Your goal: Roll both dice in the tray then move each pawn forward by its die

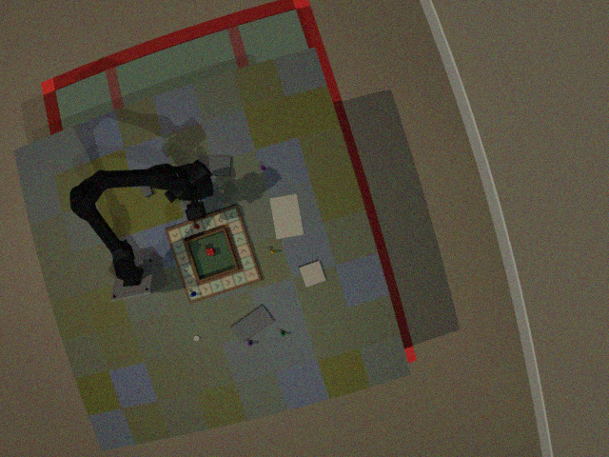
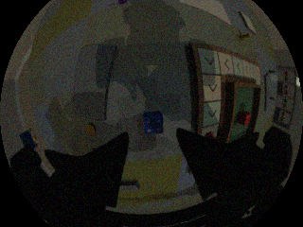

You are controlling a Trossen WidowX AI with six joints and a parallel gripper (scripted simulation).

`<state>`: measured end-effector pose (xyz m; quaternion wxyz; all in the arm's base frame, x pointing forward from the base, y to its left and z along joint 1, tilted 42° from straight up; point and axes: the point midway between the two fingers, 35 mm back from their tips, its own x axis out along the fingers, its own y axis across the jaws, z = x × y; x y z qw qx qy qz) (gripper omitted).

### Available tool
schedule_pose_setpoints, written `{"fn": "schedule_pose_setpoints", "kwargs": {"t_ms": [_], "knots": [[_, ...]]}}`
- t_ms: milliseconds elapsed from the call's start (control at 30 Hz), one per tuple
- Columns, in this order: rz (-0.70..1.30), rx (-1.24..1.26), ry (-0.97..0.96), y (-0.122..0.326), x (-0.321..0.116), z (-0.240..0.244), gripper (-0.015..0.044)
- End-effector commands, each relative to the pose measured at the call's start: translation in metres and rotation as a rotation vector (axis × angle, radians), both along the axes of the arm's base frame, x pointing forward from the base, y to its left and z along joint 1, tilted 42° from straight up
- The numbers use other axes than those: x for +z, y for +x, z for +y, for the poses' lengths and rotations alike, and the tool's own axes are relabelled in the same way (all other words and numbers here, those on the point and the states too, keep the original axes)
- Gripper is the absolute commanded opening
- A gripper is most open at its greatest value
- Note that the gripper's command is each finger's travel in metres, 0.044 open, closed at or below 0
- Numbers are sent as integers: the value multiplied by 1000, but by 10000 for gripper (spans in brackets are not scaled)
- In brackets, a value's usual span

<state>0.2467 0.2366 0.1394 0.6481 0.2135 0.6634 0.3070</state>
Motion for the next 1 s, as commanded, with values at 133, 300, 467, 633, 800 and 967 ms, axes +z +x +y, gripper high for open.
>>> {"fn": "schedule_pose_setpoints", "kwargs": {"t_ms": [133, 300, 467, 633, 800, 967], "knots": [[6, -2, -8, 0, -10, 6, 275], [6, -2, -8, -1, -16, 11, 275], [7, -3, -8, -1, -22, 17, 275], [7, -4, -7, -2, -28, 22, 275], [7, -4, -7, -2, -28, 23, 196], [7, -4, -7, -2, -28, 23, 124]]}}
